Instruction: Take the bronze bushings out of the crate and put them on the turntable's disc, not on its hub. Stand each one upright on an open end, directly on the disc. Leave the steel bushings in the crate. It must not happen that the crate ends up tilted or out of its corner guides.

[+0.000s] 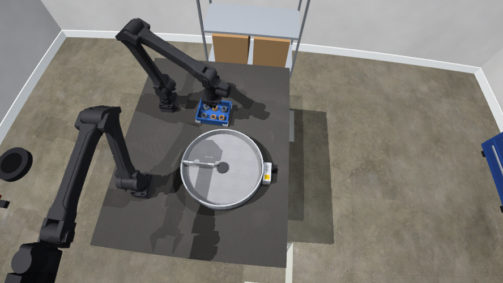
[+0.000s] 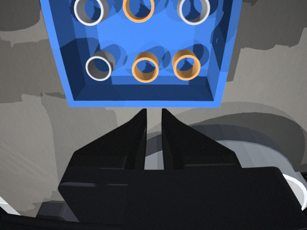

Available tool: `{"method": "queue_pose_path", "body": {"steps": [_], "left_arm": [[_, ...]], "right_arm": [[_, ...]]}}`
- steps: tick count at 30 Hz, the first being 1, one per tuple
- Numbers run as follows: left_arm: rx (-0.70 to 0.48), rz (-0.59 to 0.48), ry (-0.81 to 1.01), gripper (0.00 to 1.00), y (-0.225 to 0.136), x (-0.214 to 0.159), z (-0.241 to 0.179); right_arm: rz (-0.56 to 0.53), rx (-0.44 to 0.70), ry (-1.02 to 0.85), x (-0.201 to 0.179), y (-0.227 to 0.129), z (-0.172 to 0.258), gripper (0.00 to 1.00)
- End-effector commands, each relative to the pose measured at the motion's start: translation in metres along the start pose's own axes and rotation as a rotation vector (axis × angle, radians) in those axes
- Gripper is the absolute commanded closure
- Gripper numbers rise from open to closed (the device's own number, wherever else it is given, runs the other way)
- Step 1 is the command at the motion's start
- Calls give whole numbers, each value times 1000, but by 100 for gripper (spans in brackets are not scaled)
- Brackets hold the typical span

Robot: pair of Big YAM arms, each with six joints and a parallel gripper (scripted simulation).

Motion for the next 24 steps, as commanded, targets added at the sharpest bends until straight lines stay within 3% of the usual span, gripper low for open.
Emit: {"method": "queue_pose_path", "body": {"steps": [1,9,12,24], "left_arm": [[-56,3,0,87,-18,-5,-27],[-63,4,0,87,-16,-5,-29],[-7,0,0,87,11,-4,-7],[-7,0,0,87,55,-3,-7]], "right_arm": [[-93,9,-10,48,1,6,0],[-93,9,-10,48,1,6,0],[-93,9,-10,48,1,6,0],[-93,9,-10,48,1,6,0]]}}
Point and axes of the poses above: on each arm, the point where the finger pads meet when closed, its own y axis out along the fingers, its own z axis across the jaws, x = y × z, the point moved 1 cm from there along -y, back along the fingers, and after that the axes turned 9 degrees about y, right-handed, at the moved point
